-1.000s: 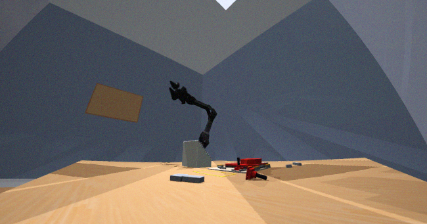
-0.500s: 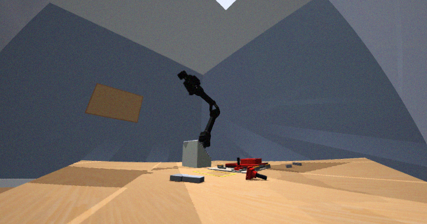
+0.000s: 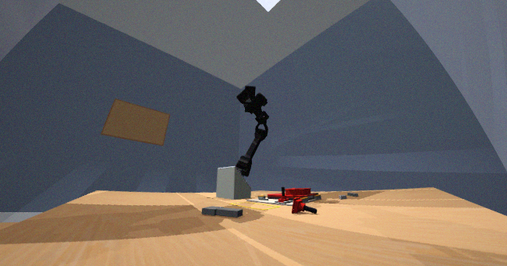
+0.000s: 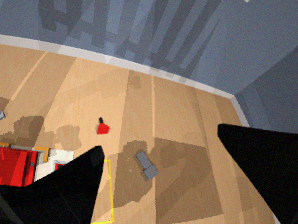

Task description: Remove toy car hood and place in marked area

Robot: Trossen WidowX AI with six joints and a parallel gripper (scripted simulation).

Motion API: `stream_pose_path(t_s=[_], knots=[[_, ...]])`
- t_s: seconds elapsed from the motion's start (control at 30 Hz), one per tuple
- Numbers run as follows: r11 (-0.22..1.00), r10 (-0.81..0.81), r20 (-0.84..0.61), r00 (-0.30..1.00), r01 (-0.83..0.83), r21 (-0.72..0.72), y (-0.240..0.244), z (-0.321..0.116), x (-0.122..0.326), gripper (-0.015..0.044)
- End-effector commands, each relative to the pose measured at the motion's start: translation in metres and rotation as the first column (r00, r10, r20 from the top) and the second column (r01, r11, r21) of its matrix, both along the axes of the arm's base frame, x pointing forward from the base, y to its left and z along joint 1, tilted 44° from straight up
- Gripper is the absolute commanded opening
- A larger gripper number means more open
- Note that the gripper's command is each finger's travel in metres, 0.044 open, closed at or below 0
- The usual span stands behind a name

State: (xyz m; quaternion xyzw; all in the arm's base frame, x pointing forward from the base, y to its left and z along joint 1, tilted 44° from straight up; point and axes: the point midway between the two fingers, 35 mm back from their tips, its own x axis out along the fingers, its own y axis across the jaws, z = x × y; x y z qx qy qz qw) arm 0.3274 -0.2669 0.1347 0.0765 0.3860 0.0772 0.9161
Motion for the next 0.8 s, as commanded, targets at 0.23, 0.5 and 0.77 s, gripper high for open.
stream_pose_path(t_s=[0.23, 0.5, 0.77], knots=[[0.940, 0.218, -0.250, 0.943, -0.134, 0.315, 0.161, -0.026, 0.046, 0.0440], [0.860, 0.398, -0.479, 0.782, -0.137, 0.491, 0.289, -0.038, 0.039, 0.0440], [0.840, 0.457, -0.576, 0.678, -0.117, 0.530, 0.339, -0.041, 0.020, 0.0440]])
